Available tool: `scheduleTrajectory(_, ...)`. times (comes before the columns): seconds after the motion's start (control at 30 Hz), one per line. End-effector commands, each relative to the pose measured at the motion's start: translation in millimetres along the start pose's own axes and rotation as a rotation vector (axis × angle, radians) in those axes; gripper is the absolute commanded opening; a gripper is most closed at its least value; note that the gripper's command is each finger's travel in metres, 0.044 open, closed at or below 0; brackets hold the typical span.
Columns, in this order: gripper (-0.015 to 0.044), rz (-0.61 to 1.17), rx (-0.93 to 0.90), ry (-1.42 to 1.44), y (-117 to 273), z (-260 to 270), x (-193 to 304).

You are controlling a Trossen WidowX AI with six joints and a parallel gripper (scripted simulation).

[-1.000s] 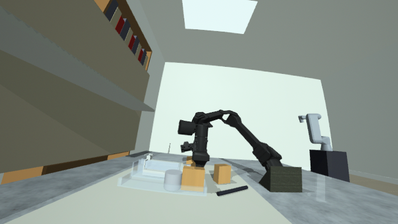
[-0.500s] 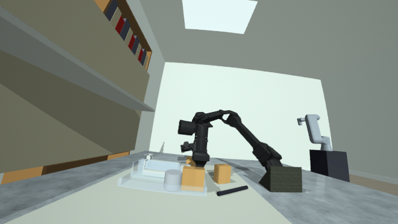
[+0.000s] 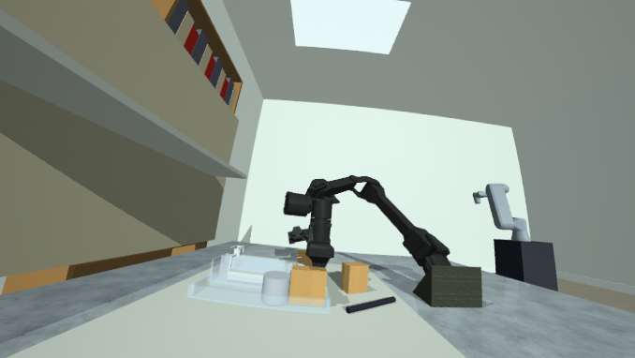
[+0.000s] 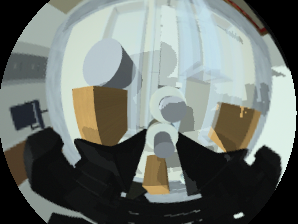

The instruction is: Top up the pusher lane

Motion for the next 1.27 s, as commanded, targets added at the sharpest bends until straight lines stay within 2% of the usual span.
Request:
scheduleTrajectory(0.0,0.0131,0.005,0.0,0.003,-0.2,0.2,-0.3)
scheduleTrajectory(0.2,0.0289,0.005,0.0,0.003,-0.2,0.2,-0.3)
scheduleTrajectory(0.23,0.0295,0.005,0.0,0.003,-0.2,0.2,-0.3)
scheduleTrajectory(0.83,0.0295,0.005,-0.001,0.003,20.0,0.2,1.1)
scheduleTrajectory(1.23,0.0295,0.006,-0.002,0.005,22.4,6.6,36.9)
Point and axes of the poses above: the point midway between the two fingers, 35 mm back from their tips, its own y axis back along the fingers, its own z axis across the jaws, x = y × z, the point moved 8 cm from there along y, back along the fingers, and after that the axes turned 9 degrees about y, right-handed, at the moved point
